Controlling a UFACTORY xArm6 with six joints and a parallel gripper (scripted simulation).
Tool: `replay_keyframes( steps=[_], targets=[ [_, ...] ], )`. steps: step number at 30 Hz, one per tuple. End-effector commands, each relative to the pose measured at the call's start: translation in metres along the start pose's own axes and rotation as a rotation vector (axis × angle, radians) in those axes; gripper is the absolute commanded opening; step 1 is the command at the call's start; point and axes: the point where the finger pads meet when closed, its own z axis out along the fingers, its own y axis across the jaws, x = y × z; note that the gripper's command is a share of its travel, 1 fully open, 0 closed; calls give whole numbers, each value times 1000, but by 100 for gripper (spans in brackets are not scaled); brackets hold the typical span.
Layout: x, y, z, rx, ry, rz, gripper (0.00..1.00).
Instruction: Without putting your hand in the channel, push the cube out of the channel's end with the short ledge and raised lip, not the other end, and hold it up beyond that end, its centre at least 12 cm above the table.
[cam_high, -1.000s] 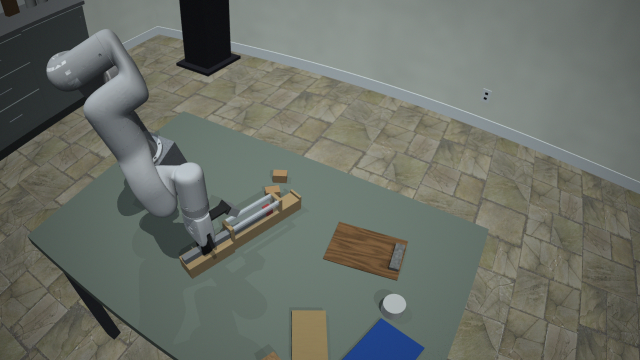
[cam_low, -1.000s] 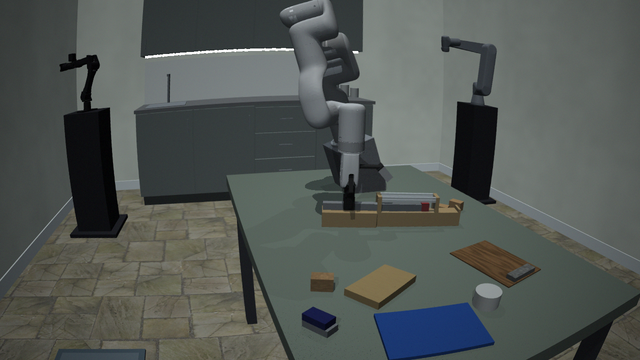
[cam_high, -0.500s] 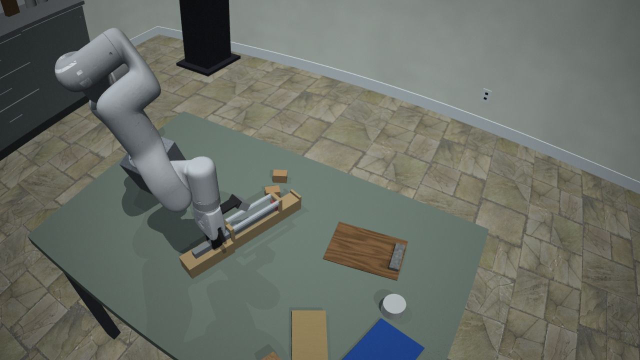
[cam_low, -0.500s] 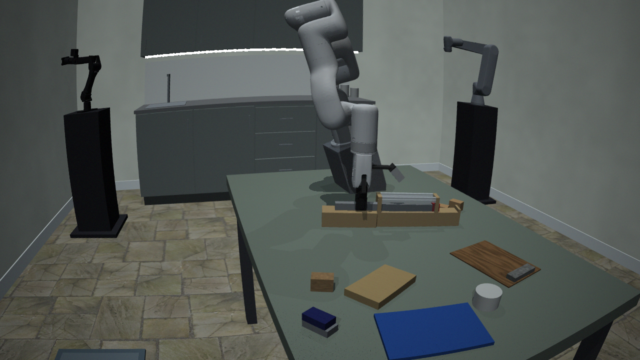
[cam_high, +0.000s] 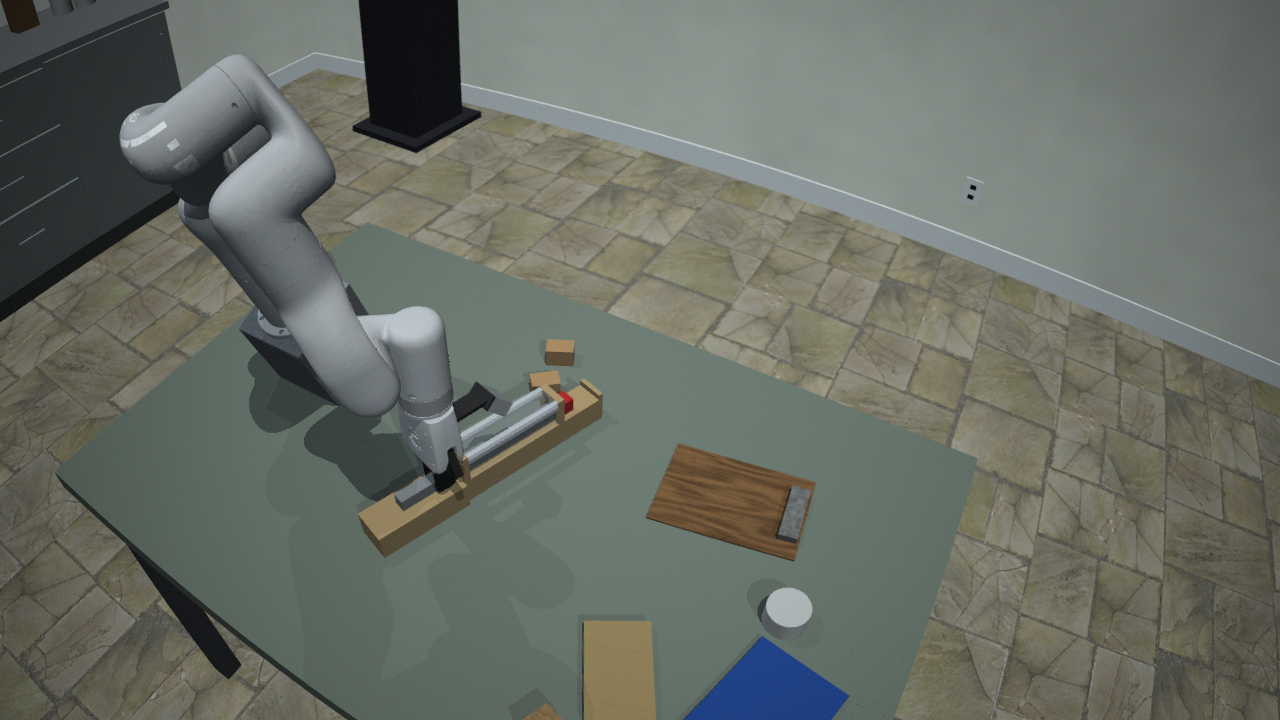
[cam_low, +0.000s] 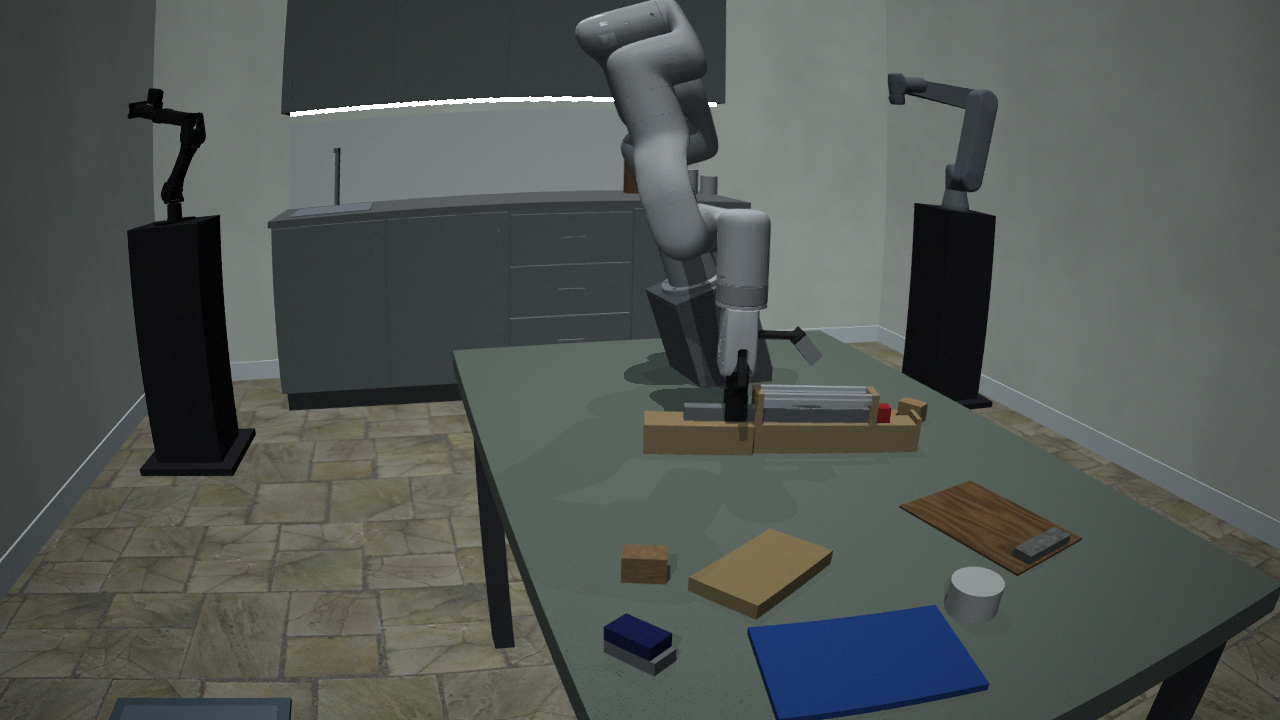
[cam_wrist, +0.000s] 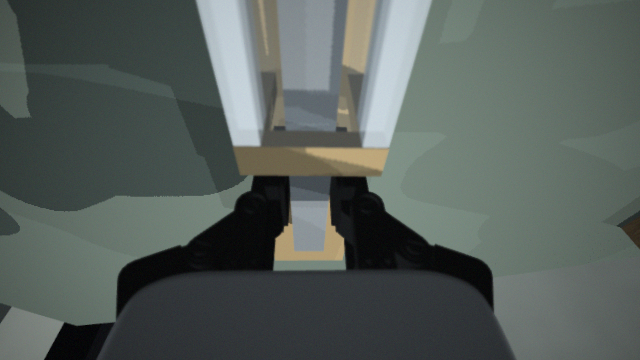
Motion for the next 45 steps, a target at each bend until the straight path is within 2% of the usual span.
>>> replay_keyframes(
  steps=[1, 21, 22, 45],
  targets=[
    [4, 1, -1, -3, 1, 0, 0],
    [5, 1, -1, -3, 1, 0, 0],
    [5, 1, -1, -3, 1, 0, 38],
    [5, 1, -1, -3, 1, 0, 38]
  ],
)
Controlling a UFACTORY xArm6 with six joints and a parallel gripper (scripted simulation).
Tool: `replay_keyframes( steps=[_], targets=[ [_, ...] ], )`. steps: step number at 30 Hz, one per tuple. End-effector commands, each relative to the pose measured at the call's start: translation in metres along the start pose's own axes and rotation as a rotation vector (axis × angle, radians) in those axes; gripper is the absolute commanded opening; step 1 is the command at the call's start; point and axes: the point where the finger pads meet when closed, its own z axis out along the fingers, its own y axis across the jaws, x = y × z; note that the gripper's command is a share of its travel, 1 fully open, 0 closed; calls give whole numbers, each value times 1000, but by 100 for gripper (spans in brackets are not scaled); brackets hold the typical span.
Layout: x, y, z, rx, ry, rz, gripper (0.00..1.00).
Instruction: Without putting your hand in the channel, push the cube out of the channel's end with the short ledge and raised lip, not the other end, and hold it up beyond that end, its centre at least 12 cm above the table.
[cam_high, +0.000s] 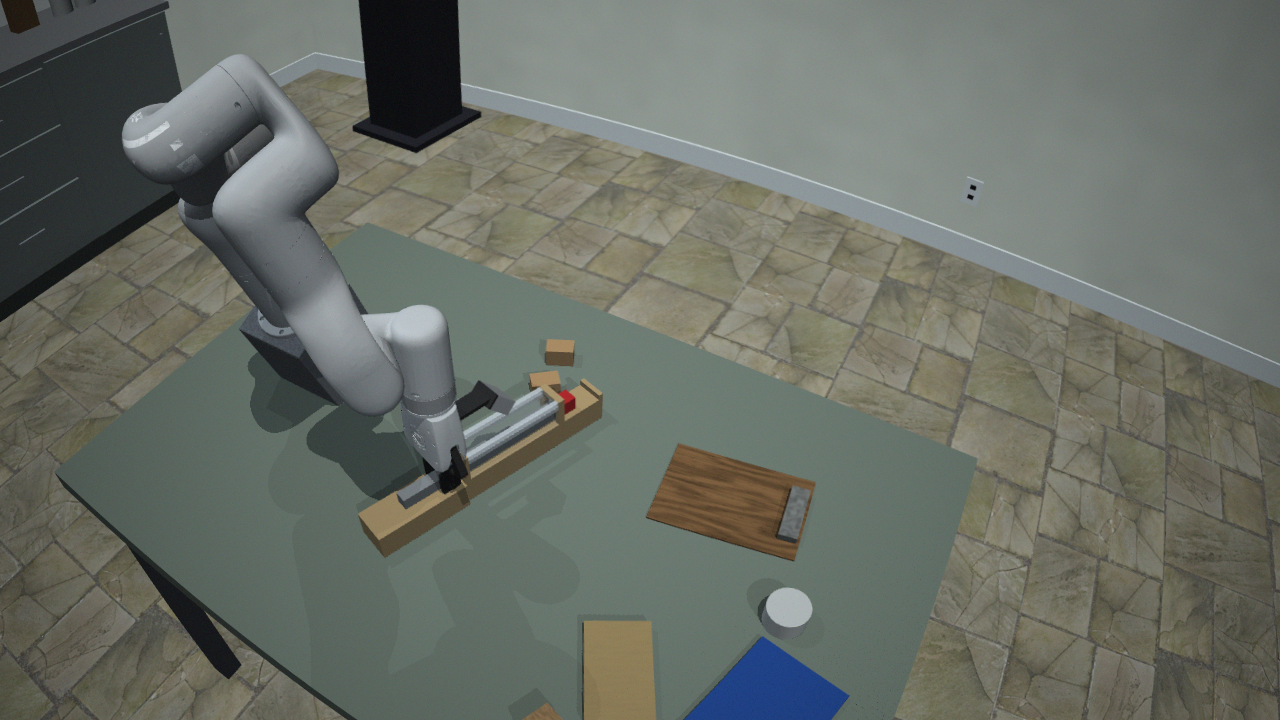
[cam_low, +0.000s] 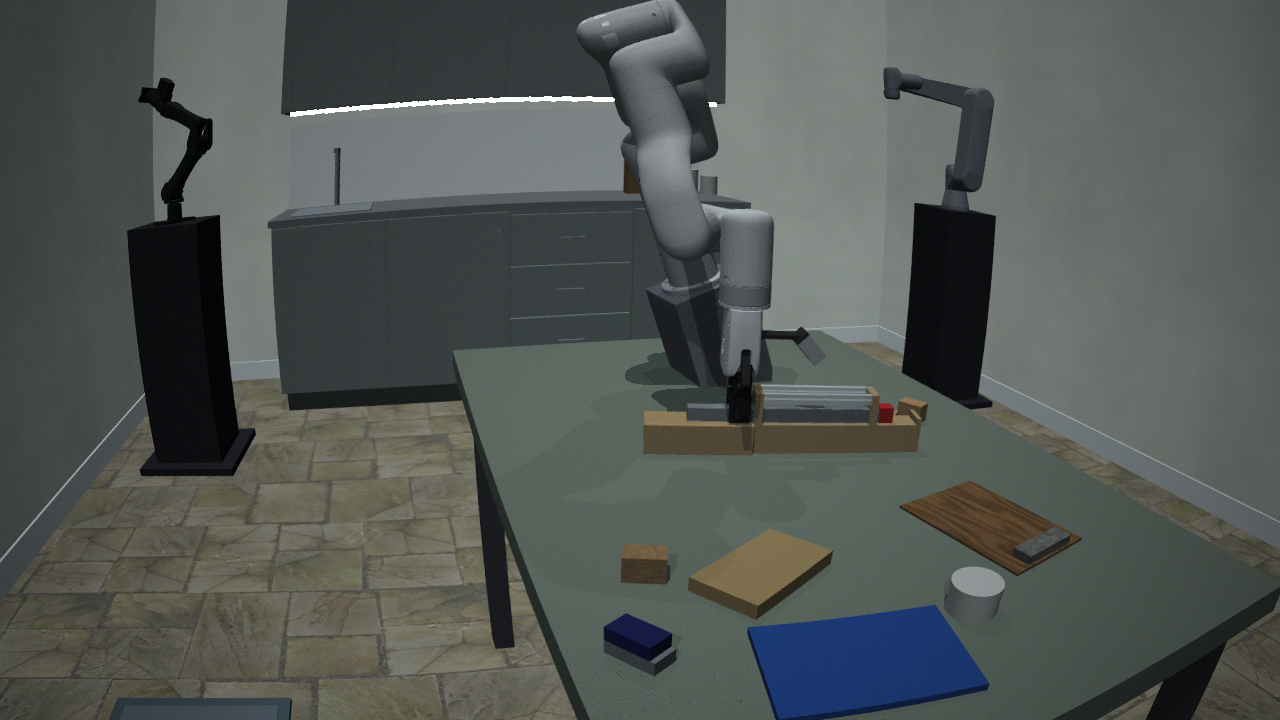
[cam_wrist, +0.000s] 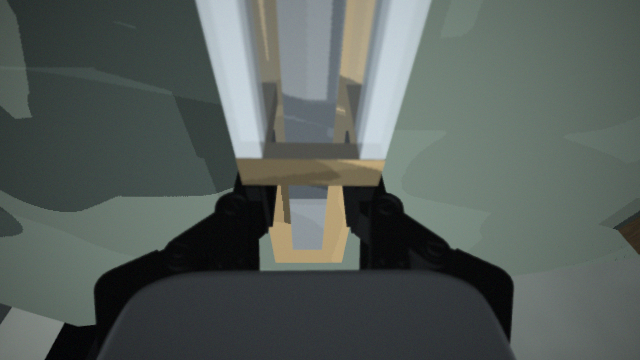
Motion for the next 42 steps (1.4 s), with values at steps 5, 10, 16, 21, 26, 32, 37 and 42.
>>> replay_keyframes(
  steps=[5, 10, 16, 21, 26, 32, 37, 42],
  targets=[
    [0, 1, -1, -3, 1, 0, 38],
    [0, 1, -1, -3, 1, 0, 38],
    [0, 1, -13, -3, 1, 0, 38],
    [0, 1, -43, -3, 1, 0, 38],
    [0, 1, -69, -3, 1, 0, 38],
    [0, 1, -71, -3, 1, 0, 38],
    [0, 1, -71, -3, 1, 0, 38],
    [-21, 3, -70, -2, 2, 0, 0]
  ],
)
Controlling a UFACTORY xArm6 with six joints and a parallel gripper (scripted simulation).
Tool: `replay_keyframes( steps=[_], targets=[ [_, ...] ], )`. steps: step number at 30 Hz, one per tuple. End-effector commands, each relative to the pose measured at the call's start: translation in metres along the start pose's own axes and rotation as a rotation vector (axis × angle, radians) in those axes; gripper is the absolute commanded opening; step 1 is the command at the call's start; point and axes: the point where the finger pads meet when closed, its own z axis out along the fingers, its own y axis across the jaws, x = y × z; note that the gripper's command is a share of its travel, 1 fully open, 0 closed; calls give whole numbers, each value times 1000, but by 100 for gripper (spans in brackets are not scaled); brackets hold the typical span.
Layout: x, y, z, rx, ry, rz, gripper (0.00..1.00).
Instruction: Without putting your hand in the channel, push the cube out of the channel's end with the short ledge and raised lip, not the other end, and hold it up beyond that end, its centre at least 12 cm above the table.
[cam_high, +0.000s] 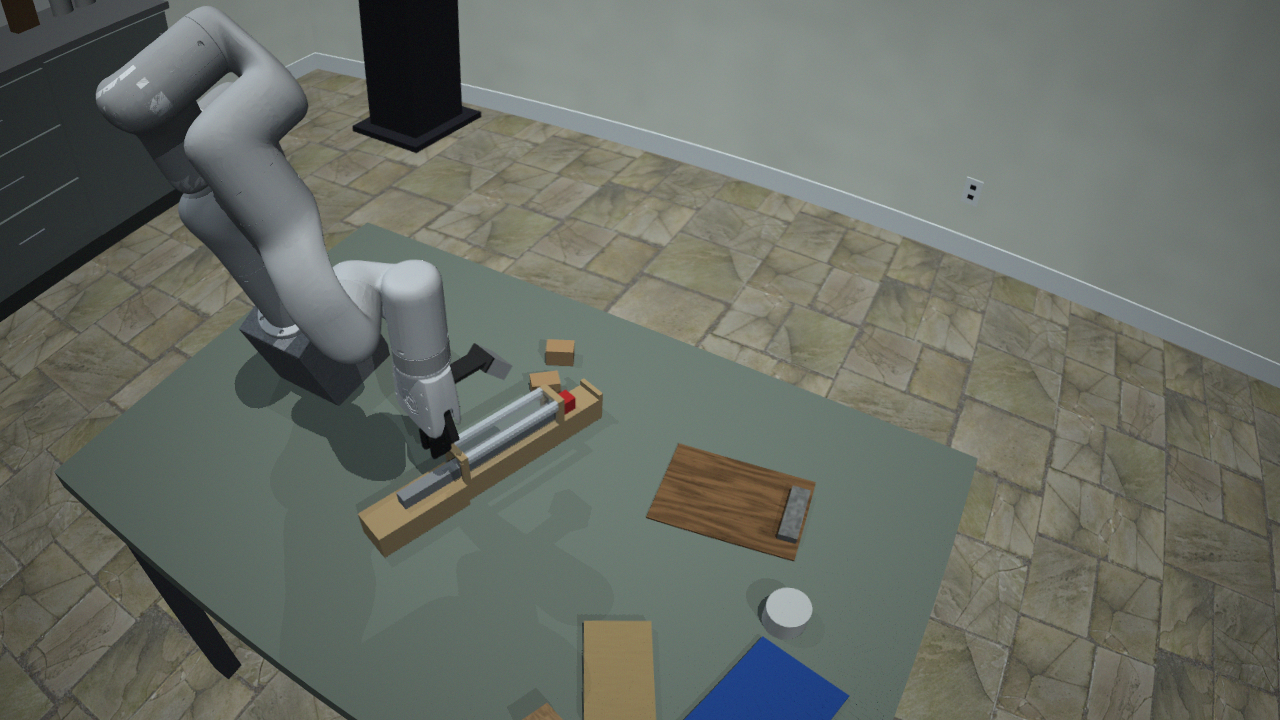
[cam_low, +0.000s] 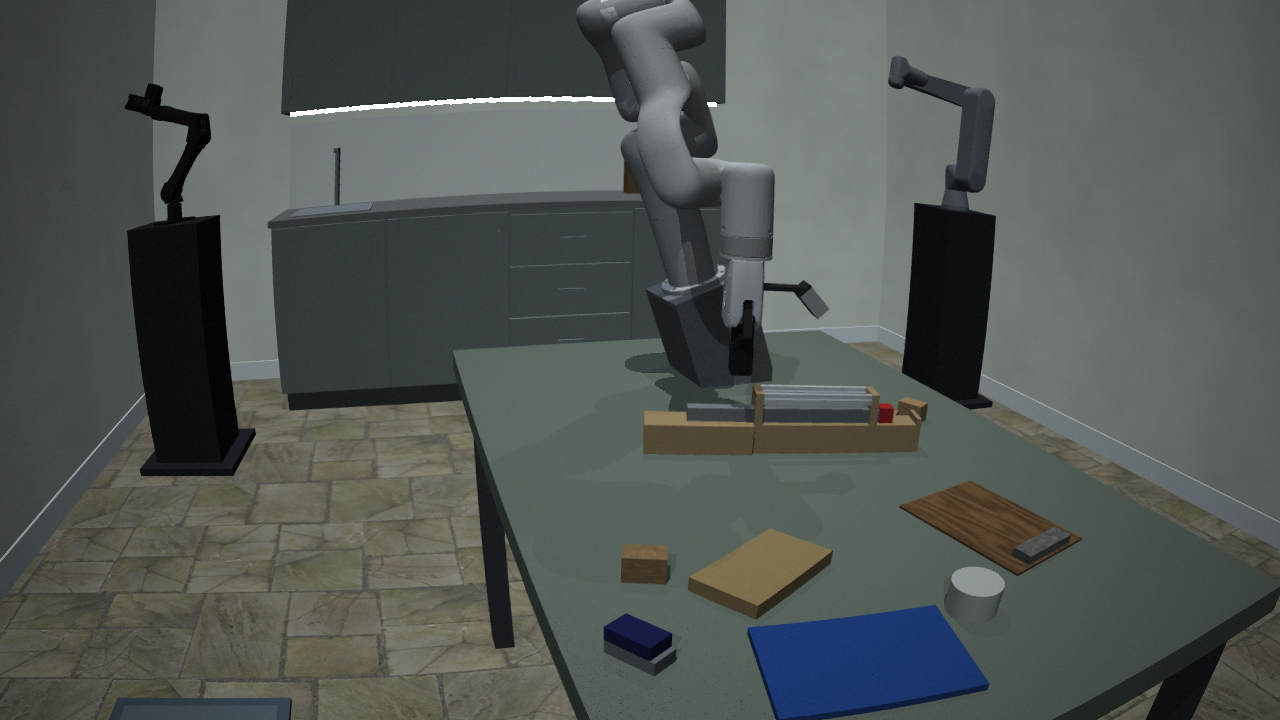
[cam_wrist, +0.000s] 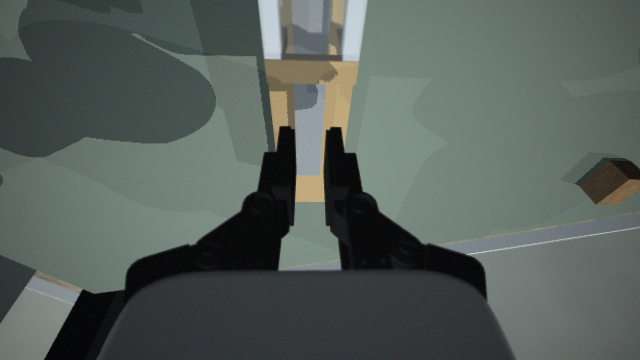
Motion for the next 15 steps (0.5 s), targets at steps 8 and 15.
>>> replay_keyframes(
  steps=[8, 15],
  targets=[
    [-98, 0, 0, -4, -1, 1, 0],
    [-98, 1, 30, -2, 1, 1, 0]
  ],
)
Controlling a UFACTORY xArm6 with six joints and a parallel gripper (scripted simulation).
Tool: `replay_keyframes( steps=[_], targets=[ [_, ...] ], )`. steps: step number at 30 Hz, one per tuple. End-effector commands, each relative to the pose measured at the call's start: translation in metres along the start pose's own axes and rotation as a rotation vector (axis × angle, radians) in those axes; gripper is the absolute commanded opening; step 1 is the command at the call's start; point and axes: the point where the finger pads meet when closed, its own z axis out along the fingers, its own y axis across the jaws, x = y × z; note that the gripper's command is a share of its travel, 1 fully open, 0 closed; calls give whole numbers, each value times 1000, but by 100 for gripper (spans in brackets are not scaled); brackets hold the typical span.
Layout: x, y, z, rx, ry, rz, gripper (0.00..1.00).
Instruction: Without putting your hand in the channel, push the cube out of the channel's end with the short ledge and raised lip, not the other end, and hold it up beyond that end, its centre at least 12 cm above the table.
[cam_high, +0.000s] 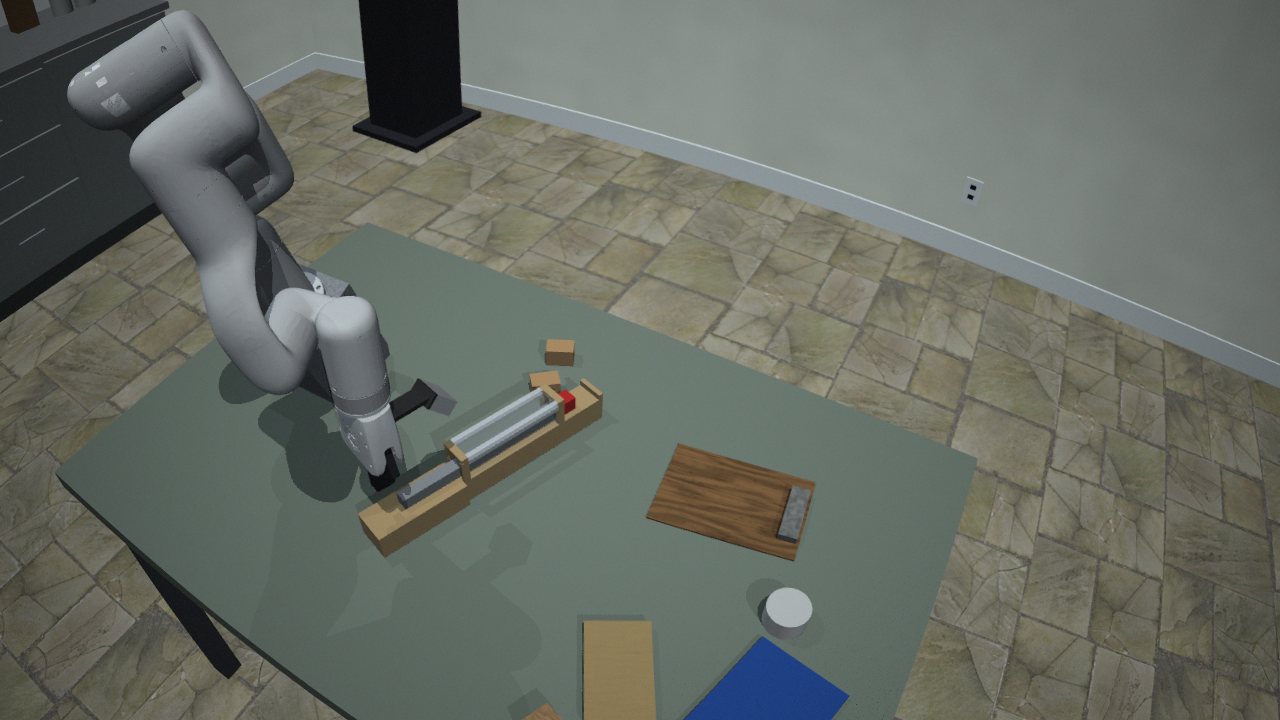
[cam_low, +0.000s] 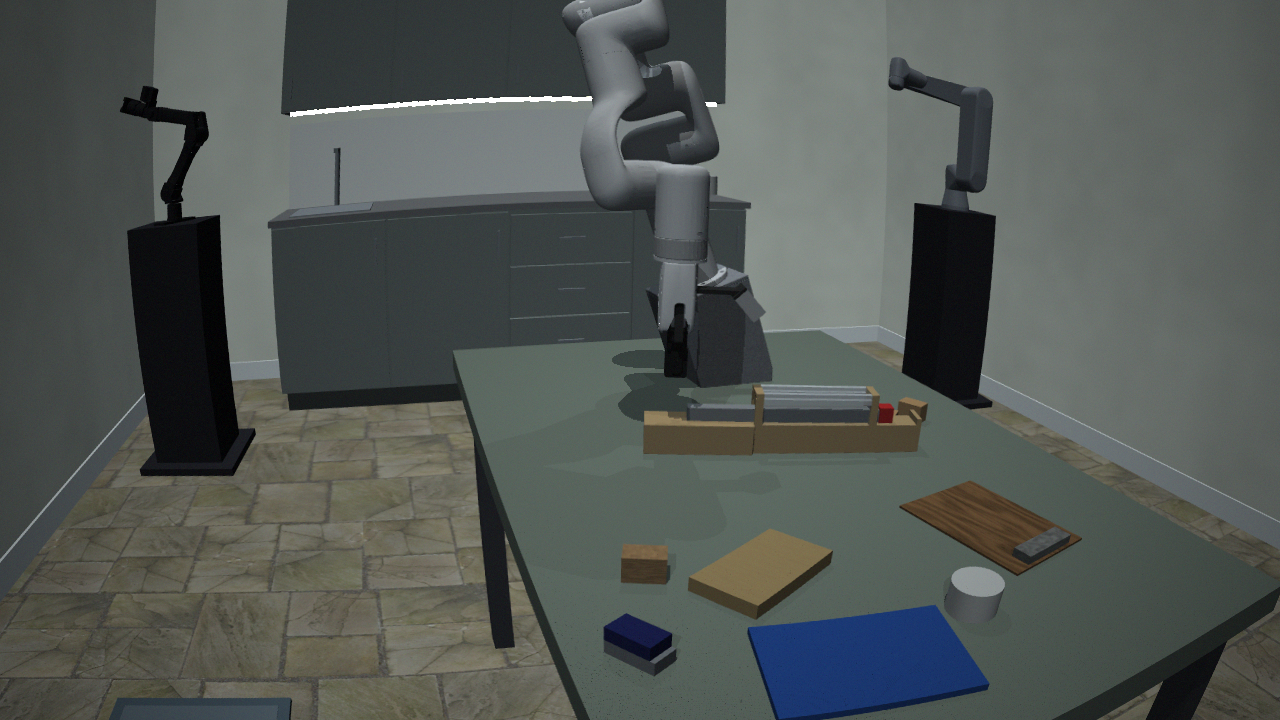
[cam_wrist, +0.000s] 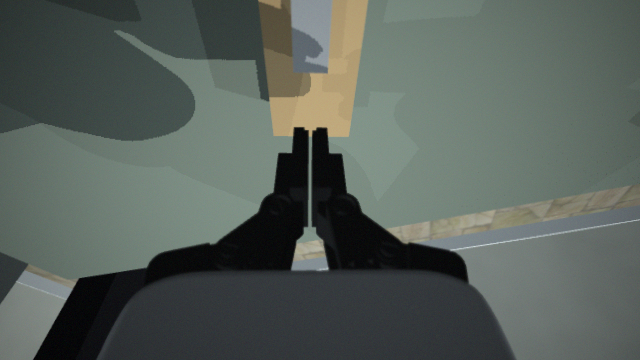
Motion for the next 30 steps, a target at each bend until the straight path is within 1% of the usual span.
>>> replay_keyframes(
  steps=[1, 4, 12, 22, 30],
  targets=[
    [-4, 2, 28, -1, 9, -3, 0],
    [-4, 3, 37, -1, 9, -3, 0],
    [-4, 3, 40, -1, 9, -3, 0],
    [-4, 3, 60, -1, 9, -3, 0],
    [-2, 3, 62, -1, 9, -3, 0]
  ],
)
